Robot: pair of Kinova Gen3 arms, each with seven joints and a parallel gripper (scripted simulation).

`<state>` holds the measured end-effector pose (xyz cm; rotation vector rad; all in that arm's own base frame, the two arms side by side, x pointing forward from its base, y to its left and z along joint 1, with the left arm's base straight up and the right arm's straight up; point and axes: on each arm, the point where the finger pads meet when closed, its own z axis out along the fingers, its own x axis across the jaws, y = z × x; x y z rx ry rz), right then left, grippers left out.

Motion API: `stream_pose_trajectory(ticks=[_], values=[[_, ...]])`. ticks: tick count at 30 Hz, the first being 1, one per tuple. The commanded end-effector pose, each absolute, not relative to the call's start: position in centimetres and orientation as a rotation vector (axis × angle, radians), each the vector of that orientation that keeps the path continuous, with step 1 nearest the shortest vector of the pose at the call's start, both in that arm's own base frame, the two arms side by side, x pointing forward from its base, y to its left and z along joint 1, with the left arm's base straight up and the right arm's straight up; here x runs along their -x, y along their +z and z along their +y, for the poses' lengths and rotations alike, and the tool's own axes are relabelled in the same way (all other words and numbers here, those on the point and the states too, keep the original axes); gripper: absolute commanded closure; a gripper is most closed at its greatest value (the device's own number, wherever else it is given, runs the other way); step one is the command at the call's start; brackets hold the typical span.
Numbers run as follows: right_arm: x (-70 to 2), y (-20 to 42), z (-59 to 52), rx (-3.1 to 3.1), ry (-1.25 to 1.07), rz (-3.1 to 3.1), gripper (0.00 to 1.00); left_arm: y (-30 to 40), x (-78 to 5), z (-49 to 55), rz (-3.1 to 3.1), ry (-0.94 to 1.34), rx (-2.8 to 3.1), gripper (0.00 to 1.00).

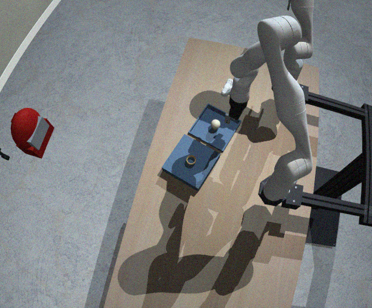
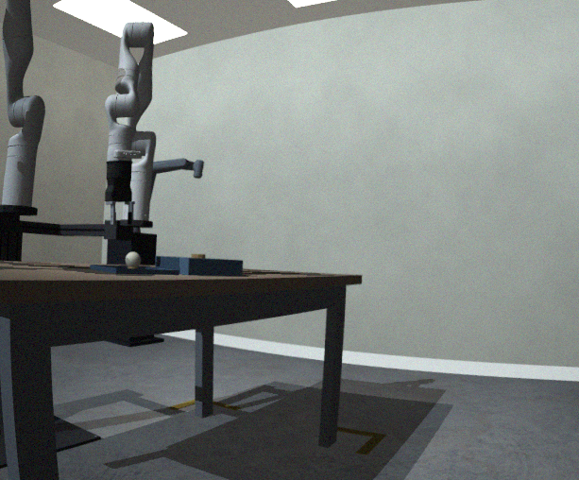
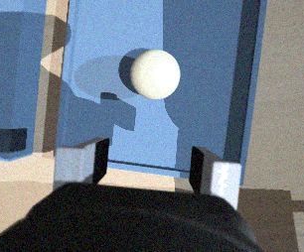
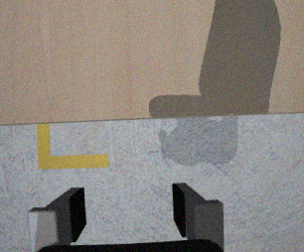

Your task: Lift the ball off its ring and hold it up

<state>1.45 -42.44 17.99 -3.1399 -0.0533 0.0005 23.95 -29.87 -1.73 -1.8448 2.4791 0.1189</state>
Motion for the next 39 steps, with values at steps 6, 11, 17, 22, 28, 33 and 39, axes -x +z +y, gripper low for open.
stream_pose_trajectory(ticks=[6, 11, 17, 22, 28, 33, 39], values=[[-1.4, 18.1, -42.5, 3.142, 0.0, -0.053, 0.0, -3.2, -29.8, -30.5, 2.246, 0.004, 2.193, 0.0], [-1.4, 18.1, -42.5, 3.142, 0.0, -0.053, 0.0, -3.2, -30.1, -30.5, 2.233, -0.002, 2.209, 0.0], [-1.4, 18.1, -42.5, 3.142, 0.0, -0.053, 0.0, -3.2, -30.1, -30.5, 2.233, -0.002, 2.209, 0.0], [-1.4, 18.1, -42.5, 3.142, 0.0, -0.053, 0.0, -4.1, -30.1, -30.4, 2.233, -0.002, 2.209, 0.0], [-1.4, 18.1, -42.5, 3.142, 0.0, -0.053, 0.0, -6.2, -30.1, -30.4, 2.233, -0.001, 2.209, 0.0], [-1.4, 18.1, -42.5, 3.142, 0.0, -0.053, 0.0, -9.9, -30.1, -30.4, 2.233, -0.001, 2.209, 0.0], [-1.4, 18.1, -42.5, 3.142, 0.0, -0.053, 0.0, -12.9, -30.1, -30.4, 2.233, -0.002, 2.209, 0.0]])
